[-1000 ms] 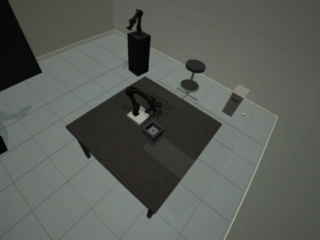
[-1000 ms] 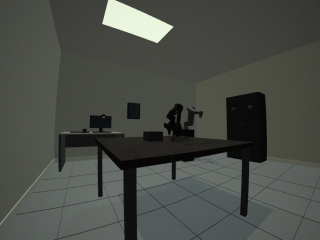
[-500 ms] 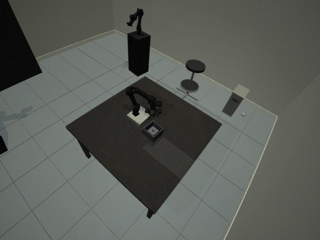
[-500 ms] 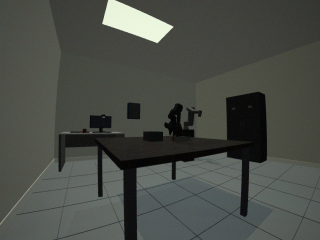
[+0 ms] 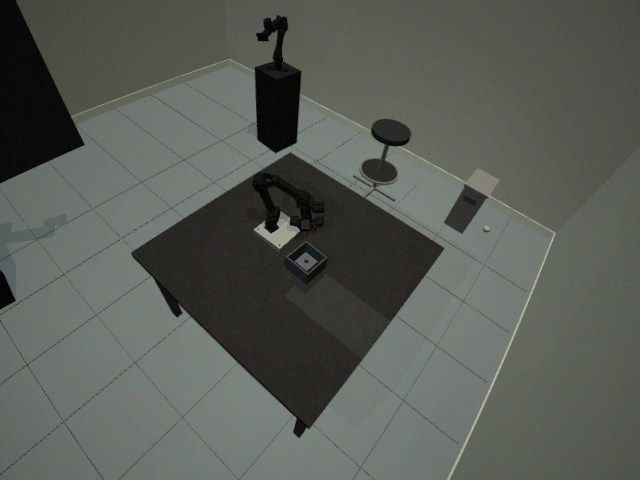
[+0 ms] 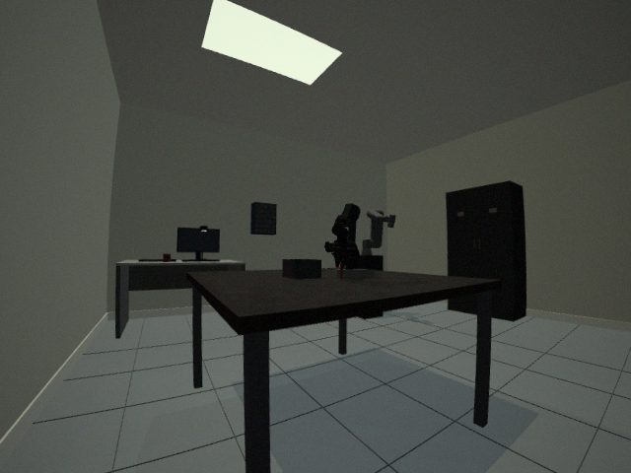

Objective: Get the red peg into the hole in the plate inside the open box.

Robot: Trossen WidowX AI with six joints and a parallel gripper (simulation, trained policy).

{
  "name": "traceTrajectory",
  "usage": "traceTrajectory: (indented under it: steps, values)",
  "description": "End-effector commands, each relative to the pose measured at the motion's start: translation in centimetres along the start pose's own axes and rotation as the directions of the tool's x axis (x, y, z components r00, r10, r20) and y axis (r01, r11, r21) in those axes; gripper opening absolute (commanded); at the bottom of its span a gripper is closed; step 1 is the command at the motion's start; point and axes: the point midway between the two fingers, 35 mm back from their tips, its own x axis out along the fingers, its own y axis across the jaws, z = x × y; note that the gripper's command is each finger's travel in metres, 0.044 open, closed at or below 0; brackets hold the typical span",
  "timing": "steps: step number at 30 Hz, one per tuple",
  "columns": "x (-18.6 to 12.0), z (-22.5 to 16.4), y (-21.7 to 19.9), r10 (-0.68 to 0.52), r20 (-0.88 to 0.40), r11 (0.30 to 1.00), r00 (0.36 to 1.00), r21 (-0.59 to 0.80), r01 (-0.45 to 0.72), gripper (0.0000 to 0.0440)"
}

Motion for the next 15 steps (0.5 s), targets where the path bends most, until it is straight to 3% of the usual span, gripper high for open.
traceTrajectory:
  steps: [1,15]
  values:
    - [0.75,-1.03,0.04,-0.012,-0.047,1.0,0.999,-0.014,0.011,0.0004]
    - [0.02,-0.64,0.53,-0.012,-0.04,0.999,0.999,-0.047,0.01,0.0]
